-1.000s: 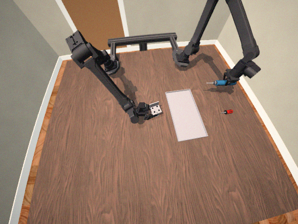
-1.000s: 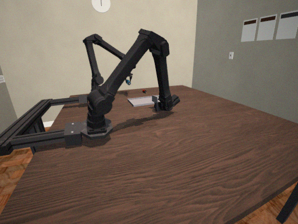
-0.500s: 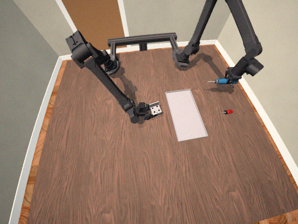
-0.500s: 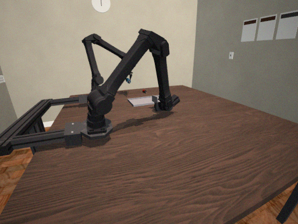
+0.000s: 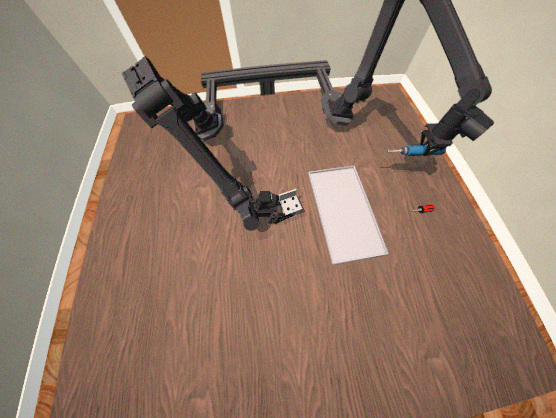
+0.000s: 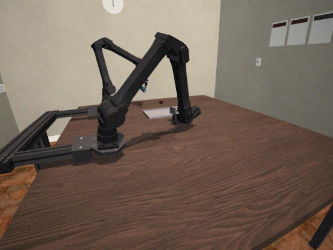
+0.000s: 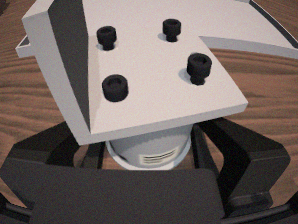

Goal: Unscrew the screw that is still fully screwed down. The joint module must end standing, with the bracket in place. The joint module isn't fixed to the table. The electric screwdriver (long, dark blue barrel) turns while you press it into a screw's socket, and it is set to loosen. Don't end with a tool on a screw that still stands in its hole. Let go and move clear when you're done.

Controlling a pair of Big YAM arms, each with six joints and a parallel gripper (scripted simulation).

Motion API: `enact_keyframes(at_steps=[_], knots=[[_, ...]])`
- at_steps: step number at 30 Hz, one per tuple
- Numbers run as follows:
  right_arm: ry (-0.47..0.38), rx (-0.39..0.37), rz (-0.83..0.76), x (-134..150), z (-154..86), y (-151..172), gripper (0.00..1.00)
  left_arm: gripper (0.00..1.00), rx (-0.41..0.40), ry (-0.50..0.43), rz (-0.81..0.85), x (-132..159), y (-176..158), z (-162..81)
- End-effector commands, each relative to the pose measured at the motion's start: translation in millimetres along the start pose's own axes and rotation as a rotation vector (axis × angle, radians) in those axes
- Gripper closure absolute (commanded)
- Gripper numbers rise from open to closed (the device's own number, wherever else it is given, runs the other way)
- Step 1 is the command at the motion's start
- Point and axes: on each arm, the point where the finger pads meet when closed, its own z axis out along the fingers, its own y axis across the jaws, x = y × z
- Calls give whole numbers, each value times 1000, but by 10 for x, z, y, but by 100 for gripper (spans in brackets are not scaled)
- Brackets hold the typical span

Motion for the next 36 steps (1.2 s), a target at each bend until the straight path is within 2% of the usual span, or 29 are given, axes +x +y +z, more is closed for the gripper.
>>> enact_keyframes(at_steps=[1,36], knots=[[-9,14,-23,-89,3,-114,41,58,73,-43,-20,-150,-225,-327],[-9,14,-23,-89,3,-114,41,58,87,-53,-27,-177,-255,-388]])
